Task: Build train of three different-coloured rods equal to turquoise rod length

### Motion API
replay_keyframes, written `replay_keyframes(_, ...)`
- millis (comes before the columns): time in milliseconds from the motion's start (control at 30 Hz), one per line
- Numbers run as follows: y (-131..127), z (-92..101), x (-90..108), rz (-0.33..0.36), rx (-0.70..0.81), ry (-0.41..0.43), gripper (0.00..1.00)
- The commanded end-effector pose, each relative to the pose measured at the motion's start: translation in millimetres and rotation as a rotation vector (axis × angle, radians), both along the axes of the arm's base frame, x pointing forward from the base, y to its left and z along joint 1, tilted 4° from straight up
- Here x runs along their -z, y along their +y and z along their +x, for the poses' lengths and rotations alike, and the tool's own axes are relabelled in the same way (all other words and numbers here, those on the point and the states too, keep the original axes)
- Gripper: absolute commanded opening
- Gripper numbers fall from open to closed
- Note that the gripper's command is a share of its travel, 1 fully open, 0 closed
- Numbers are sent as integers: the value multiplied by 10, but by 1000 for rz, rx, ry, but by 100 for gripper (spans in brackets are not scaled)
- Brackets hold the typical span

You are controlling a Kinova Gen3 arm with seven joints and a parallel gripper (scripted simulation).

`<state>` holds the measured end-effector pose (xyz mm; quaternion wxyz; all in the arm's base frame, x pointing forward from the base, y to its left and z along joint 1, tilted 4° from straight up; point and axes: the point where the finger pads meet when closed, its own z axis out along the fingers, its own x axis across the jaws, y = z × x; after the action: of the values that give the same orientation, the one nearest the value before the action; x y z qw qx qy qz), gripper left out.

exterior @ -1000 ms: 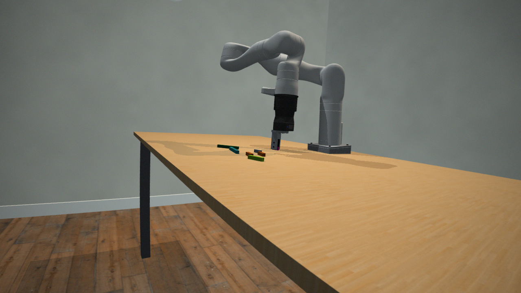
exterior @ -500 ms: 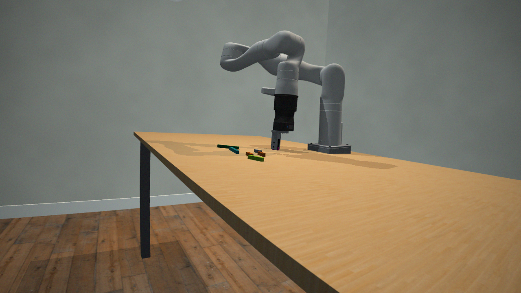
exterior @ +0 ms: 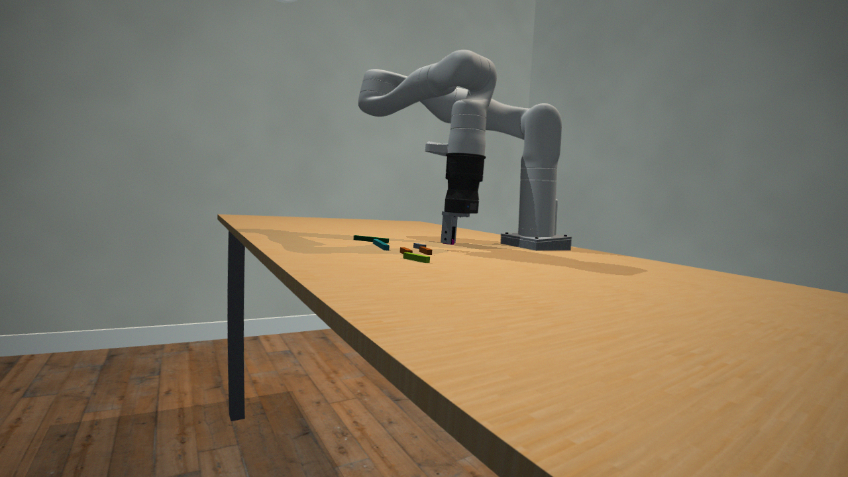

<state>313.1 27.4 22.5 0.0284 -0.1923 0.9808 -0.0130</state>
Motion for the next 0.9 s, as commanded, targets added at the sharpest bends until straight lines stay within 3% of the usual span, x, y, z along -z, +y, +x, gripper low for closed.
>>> replay_keyframes(0,7,4,6,2,1,-5,24)
replay_keyframes(867,6,9,69,2,2,-5,24)
